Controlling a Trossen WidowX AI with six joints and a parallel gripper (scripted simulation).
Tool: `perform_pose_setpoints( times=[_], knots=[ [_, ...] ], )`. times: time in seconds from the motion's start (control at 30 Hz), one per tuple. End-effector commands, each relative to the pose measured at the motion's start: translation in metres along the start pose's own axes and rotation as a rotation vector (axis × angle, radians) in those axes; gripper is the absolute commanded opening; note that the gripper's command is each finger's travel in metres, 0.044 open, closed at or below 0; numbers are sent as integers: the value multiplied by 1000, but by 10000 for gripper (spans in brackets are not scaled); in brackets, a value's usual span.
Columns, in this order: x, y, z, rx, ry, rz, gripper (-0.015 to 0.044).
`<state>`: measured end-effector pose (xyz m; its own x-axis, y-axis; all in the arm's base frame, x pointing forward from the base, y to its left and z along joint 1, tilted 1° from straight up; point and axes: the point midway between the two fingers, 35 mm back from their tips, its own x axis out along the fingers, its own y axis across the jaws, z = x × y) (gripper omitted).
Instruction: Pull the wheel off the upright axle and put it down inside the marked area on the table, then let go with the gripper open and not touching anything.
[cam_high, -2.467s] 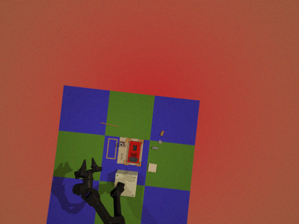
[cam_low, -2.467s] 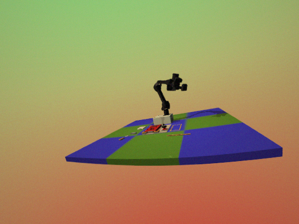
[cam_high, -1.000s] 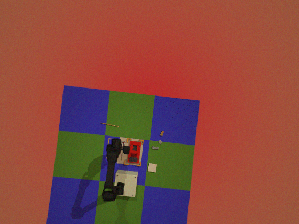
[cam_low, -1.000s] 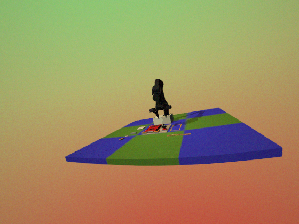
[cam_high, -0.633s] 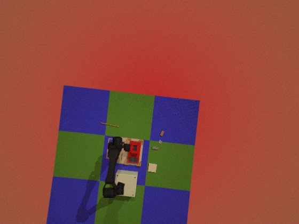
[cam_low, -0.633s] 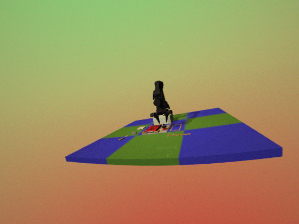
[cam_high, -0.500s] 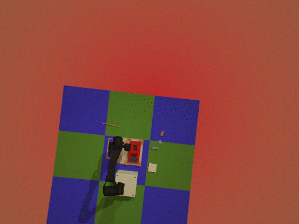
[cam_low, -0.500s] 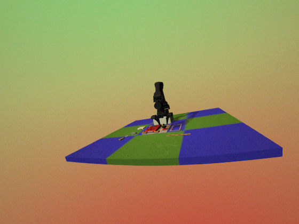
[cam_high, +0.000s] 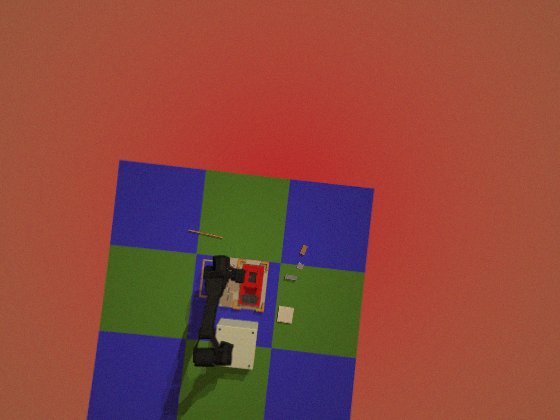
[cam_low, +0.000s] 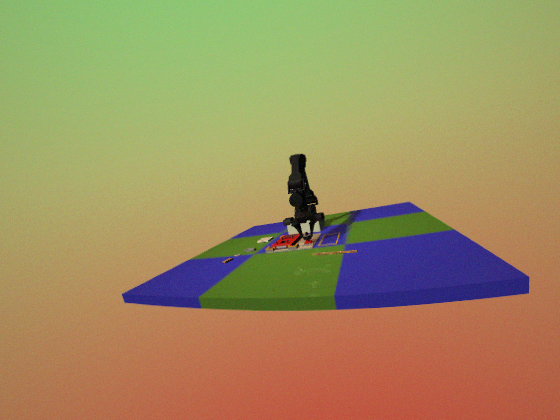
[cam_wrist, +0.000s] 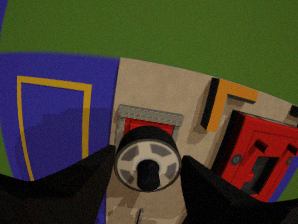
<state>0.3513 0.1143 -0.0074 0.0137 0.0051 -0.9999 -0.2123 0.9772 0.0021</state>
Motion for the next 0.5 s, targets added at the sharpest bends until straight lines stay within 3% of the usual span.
perform_pose_setpoints(
  times=[0.0,0.13,0.3,0.47],
  knots=[
    [0,0,0,0,0,0,168],
    [0,0,0,0,0,0,142],
    [-1,0,0,0,0,0,10],
    [-3,0,0,0,0,0,0]
  ],
)
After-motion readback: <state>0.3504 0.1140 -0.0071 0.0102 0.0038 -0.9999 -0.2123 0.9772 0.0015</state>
